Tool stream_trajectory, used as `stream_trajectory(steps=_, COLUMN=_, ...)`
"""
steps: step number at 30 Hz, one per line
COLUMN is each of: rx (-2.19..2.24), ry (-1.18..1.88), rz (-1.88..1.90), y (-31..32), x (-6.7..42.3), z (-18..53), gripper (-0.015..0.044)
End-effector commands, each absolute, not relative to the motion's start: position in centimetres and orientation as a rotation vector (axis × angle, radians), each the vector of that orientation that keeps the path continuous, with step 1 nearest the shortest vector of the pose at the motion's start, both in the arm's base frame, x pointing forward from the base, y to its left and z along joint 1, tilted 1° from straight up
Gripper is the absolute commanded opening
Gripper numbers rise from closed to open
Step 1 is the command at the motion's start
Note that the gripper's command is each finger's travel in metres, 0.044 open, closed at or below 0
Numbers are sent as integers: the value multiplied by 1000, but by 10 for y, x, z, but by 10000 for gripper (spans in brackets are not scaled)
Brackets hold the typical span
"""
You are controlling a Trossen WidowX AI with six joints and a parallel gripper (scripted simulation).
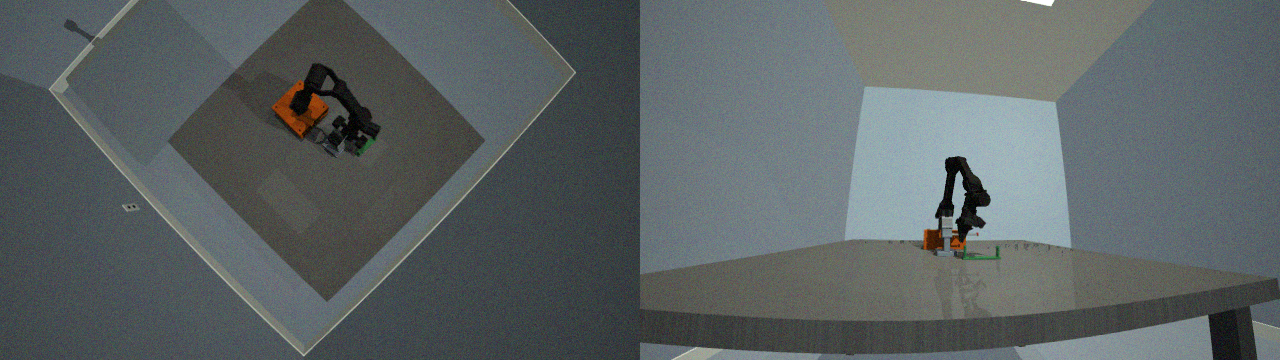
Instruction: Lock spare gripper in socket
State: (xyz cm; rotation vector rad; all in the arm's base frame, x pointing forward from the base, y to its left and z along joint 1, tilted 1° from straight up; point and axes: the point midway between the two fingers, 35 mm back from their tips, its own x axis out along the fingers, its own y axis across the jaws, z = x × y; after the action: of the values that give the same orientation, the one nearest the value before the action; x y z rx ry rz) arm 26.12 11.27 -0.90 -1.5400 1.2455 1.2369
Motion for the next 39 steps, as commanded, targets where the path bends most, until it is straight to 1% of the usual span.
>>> stream_trajectory(steps=1, rx=-1546, ry=1247, rz=1234, y=109, x=262, z=-9, gripper=0)
stream_trajectory(steps=27, rx=-1544, ry=1252, rz=1240, y=98, x=265, z=-9, gripper=0)
stream_trajectory(steps=34, rx=-1536, ry=1252, rz=1243, y=99, x=264, z=-10, gripper=184)
stream_trajectory(steps=35, rx=-1536, ry=1252, rz=1243, y=99, x=264, z=-10, gripper=200)
stream_trajectory(steps=39, rx=-1536, ry=1252, rz=1243, y=99, x=264, z=-10, gripper=200)
